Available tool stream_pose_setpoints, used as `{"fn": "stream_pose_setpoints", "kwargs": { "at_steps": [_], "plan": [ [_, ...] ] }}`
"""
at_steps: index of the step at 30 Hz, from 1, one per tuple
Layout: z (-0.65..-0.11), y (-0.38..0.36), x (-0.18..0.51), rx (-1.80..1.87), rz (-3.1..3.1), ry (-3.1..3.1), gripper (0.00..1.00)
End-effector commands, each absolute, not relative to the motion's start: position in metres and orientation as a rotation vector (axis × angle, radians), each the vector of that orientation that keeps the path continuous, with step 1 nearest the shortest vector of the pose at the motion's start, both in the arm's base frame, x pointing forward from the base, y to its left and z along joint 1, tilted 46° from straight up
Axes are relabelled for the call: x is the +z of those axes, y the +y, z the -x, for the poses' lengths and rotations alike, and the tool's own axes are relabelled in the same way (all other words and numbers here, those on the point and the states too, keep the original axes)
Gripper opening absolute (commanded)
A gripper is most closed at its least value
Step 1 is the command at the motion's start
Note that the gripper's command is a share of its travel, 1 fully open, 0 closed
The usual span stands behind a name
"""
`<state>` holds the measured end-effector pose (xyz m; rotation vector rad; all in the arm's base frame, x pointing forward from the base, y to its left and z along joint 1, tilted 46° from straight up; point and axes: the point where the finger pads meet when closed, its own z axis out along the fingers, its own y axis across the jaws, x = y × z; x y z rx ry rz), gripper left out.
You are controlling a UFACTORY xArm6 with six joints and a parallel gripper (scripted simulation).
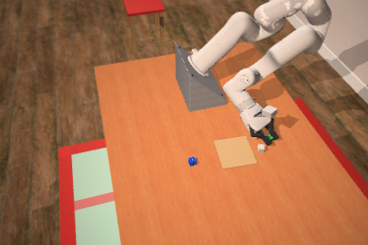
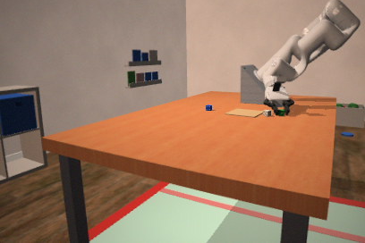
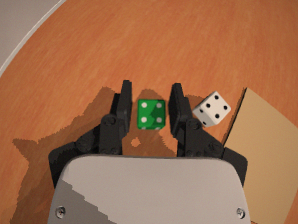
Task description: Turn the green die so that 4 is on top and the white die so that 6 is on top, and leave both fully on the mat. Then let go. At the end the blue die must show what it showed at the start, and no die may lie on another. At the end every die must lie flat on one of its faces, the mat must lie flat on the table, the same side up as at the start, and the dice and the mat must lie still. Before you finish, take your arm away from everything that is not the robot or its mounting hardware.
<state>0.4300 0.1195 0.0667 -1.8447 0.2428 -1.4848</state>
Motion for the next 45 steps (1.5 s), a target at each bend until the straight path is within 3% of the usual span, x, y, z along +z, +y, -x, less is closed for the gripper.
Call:
{"fn": "stream_pose_setpoints", "kwargs": {
  "at_steps": [1,21,45],
  "plan": [
    [-0.43,0.119,0.067,-1.486,1.844,0.243,0.42],
    [-0.387,0.099,0.07,-1.486,1.844,0.243,0.42],
    [-0.377,0.062,0.106,-1.486,1.844,0.243,0.42]
  ]
}}
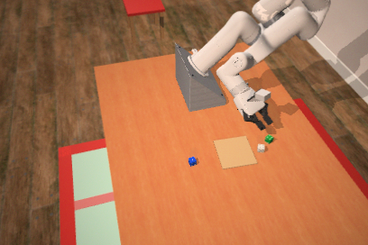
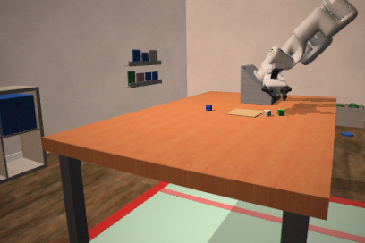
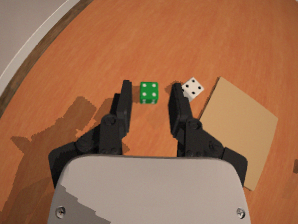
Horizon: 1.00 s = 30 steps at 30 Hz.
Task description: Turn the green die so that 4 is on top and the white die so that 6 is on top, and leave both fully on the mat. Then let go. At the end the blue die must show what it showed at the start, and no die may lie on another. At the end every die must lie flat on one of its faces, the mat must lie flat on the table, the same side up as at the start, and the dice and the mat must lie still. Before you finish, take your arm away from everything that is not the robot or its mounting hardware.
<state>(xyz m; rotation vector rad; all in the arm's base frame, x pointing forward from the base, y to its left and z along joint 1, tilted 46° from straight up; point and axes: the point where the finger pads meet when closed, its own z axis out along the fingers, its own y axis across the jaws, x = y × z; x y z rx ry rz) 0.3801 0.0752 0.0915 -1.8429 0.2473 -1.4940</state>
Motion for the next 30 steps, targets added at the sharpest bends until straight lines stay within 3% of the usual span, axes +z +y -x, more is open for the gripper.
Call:
{"fn": "stream_pose_setpoints", "kwargs": {
  "at_steps": [1,14,30],
  "plan": [
    [-0.377,0.06,0.108,-1.486,1.844,0.243,0.42],
    [-0.377,0.057,0.112,-1.462,1.856,0.232,0.42],
    [-0.394,0.051,0.126,-1.083,2.09,0.049,0.42]
  ]
}}
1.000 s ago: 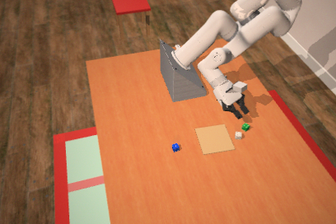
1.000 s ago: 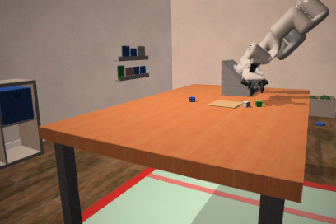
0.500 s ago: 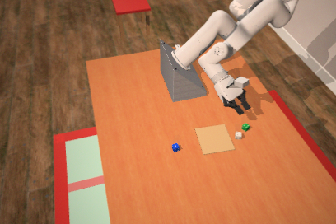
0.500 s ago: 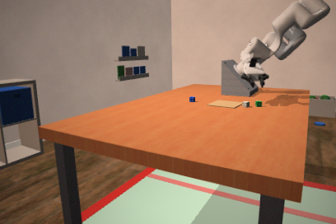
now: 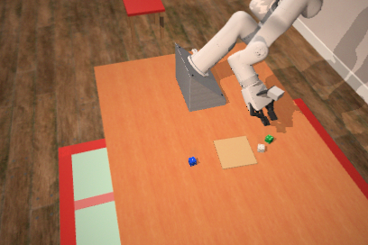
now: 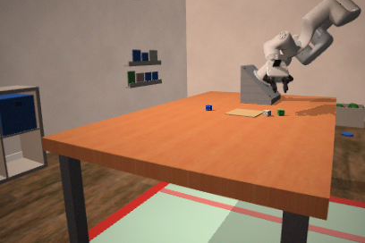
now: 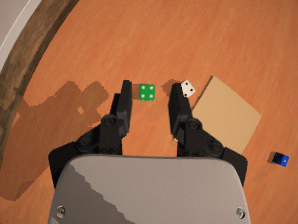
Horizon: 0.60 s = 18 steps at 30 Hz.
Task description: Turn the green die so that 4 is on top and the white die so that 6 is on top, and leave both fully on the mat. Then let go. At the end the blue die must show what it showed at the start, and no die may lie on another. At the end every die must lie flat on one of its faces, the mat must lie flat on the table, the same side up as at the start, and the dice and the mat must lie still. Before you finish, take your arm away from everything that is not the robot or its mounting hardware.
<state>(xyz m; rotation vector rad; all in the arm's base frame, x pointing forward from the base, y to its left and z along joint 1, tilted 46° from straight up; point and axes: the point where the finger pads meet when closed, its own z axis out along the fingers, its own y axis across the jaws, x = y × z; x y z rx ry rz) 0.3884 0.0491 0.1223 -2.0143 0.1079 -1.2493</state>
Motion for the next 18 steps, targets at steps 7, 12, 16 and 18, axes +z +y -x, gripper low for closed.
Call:
{"fn": "stream_pose_setpoints", "kwargs": {
  "at_steps": [7,12,16,18],
  "plan": [
    [-0.401,0.049,0.132,-0.917,2.165,-0.028,0.42],
    [-0.405,0.047,0.136,-0.808,2.211,-0.077,0.42],
    [-0.408,0.046,0.139,-0.731,2.238,-0.112,0.42],
    [-0.41,0.045,0.14,-0.677,2.257,-0.135,0.42]
  ]
}}
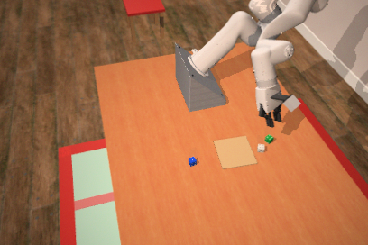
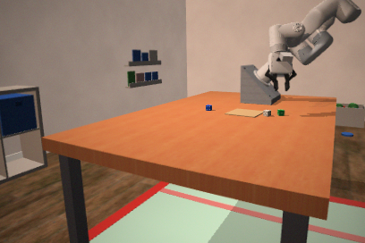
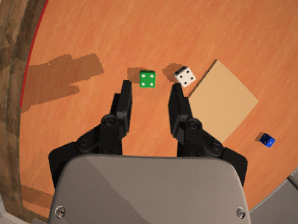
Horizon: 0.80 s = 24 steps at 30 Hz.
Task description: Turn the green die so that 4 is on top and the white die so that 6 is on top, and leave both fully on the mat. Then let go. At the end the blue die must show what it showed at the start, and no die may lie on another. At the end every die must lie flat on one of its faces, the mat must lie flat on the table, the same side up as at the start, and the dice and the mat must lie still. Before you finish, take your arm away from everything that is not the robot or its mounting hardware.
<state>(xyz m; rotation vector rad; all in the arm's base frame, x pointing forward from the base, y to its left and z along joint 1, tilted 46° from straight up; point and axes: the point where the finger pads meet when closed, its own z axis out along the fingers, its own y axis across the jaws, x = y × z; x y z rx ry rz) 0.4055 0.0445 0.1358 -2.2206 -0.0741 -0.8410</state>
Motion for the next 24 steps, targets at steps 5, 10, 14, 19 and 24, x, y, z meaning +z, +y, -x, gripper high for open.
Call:
{"fn": "stream_pose_setpoints", "kwargs": {
  "at_steps": [5,10,14,19,24],
  "plan": [
    [-0.416,0.043,0.145,-0.54,2.297,-0.195,0.42],
    [-0.42,0.042,0.148,-0.444,2.323,-0.235,0.42],
    [-0.423,0.04,0.151,-0.344,2.346,-0.276,0.42],
    [-0.424,0.04,0.152,-0.325,2.351,-0.282,1.0],
    [-0.424,0.04,0.152,-0.325,2.351,-0.282,1.0]
  ]
}}
